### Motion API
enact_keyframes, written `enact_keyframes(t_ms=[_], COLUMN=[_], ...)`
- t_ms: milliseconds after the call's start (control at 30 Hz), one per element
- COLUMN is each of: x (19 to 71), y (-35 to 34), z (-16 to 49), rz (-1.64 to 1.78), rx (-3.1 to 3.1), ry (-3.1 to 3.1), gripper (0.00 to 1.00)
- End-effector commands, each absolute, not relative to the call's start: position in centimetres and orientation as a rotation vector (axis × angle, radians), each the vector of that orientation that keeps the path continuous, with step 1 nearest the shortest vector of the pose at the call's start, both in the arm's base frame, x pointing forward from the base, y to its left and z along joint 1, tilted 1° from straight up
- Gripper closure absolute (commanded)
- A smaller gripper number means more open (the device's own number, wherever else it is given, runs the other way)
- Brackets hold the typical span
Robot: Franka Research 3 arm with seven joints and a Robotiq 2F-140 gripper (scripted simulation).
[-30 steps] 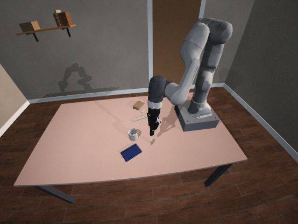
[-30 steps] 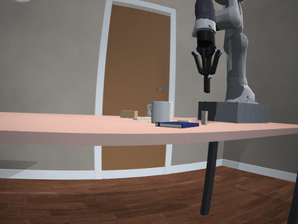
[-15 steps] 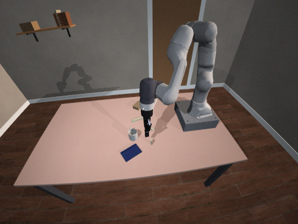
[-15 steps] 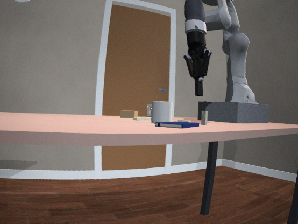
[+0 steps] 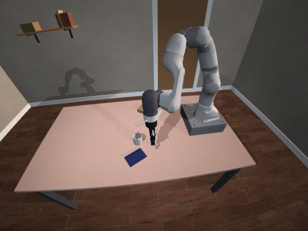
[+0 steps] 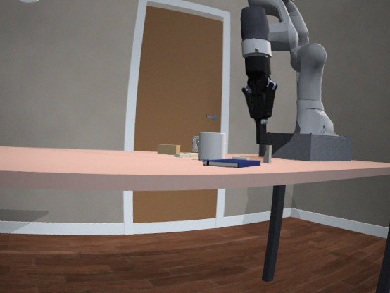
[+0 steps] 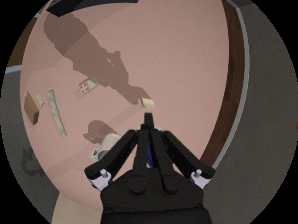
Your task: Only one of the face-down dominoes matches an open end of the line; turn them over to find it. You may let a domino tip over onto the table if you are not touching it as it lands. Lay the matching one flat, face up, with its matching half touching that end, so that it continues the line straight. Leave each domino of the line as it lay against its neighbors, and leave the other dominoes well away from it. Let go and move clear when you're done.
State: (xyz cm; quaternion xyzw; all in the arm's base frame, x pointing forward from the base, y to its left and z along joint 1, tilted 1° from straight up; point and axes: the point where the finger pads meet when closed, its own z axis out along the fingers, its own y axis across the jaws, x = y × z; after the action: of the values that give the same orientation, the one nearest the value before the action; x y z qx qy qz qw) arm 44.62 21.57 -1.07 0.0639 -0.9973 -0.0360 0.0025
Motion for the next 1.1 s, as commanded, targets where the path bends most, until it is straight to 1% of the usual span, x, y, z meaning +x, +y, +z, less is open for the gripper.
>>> enact_keyframes(t_ms=[0, 667, 1067], x=[44.9, 43.9, 41.6], y=[21.4, 21.5, 21.5], z=[-1.8, -1.9, -1.9], rz=[0.0, 0.0, 0.0], rx=[-0.039, -0.039, -0.039], ry=[-3.151, -3.151, -3.151], gripper=[0.9, 0.9, 0.9])
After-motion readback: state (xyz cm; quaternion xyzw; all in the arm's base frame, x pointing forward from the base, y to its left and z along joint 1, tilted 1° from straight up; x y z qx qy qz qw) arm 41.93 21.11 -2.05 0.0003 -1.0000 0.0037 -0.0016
